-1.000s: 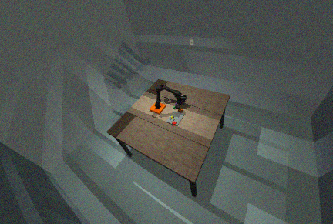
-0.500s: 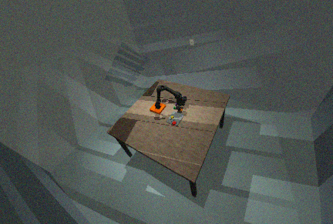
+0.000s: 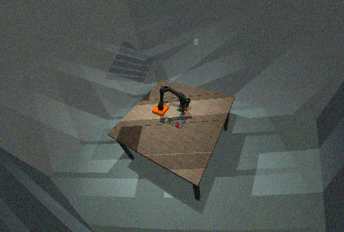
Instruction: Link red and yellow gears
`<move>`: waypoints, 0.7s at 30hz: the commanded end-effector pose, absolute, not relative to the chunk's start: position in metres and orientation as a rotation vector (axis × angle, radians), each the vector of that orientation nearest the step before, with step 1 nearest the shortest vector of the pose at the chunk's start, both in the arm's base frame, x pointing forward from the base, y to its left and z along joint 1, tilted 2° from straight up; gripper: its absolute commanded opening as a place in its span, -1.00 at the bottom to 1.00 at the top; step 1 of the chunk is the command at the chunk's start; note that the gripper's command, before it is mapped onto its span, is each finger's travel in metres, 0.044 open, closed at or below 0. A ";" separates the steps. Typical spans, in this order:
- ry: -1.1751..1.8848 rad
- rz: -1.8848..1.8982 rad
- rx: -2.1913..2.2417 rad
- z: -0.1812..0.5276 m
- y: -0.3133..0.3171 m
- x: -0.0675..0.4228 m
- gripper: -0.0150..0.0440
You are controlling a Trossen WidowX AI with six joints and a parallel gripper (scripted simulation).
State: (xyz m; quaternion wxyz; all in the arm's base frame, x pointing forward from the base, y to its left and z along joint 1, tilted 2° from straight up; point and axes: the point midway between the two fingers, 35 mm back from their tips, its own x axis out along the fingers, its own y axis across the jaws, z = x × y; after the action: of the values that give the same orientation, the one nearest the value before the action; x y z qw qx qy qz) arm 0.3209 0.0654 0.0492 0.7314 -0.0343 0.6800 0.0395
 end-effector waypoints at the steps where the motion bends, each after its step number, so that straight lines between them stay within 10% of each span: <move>1: 1.497 0.085 -0.068 0.049 0.066 0.321 0.20; 6: 1.497 0.085 -0.068 0.049 0.066 0.321 -0.25; 21: 1.496 0.085 -0.068 0.057 0.066 0.322 -0.49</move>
State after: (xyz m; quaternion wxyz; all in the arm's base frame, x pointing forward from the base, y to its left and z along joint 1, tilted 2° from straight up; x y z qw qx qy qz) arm 0.3204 0.0658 0.0509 0.7297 -0.0333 0.6818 0.0402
